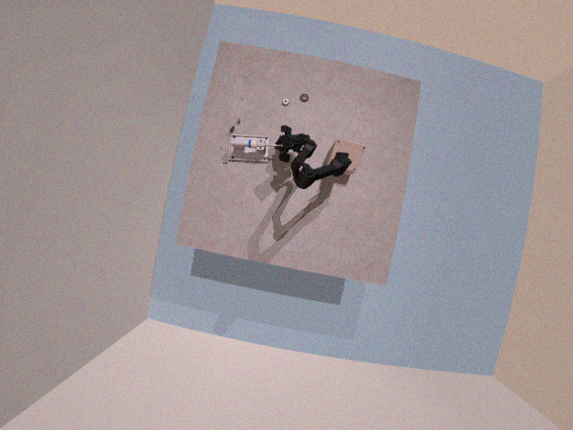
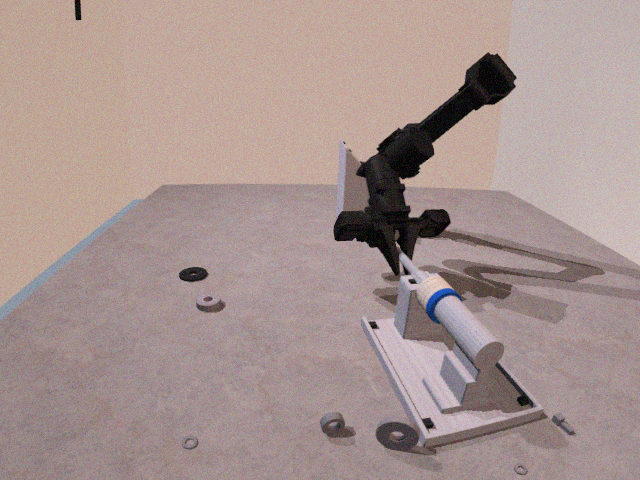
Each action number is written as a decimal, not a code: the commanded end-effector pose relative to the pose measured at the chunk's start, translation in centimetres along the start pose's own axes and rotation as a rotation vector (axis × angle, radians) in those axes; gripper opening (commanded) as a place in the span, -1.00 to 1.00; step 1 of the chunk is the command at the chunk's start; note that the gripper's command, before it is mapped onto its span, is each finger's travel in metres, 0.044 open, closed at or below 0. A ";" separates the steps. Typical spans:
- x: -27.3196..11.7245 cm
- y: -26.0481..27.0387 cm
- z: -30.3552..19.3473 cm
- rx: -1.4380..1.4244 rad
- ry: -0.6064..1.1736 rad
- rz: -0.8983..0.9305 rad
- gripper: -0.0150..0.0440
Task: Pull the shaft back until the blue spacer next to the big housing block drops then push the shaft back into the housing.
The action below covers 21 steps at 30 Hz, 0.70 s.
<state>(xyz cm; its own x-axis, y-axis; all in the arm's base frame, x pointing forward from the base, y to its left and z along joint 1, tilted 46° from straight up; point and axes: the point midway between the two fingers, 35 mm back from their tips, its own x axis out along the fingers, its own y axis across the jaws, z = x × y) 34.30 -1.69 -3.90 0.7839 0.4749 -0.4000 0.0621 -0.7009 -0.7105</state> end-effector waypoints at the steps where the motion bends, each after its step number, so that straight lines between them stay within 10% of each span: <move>1: -0.1 0.0 0.3 0.002 -0.005 0.000 -0.49; 21: -0.3 0.0 0.4 0.002 -0.005 0.000 -0.49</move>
<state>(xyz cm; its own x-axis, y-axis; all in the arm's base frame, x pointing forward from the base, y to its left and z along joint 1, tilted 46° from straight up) 34.09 -1.68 -3.93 0.7838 0.4751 -0.3999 0.0623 -0.7009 -0.7105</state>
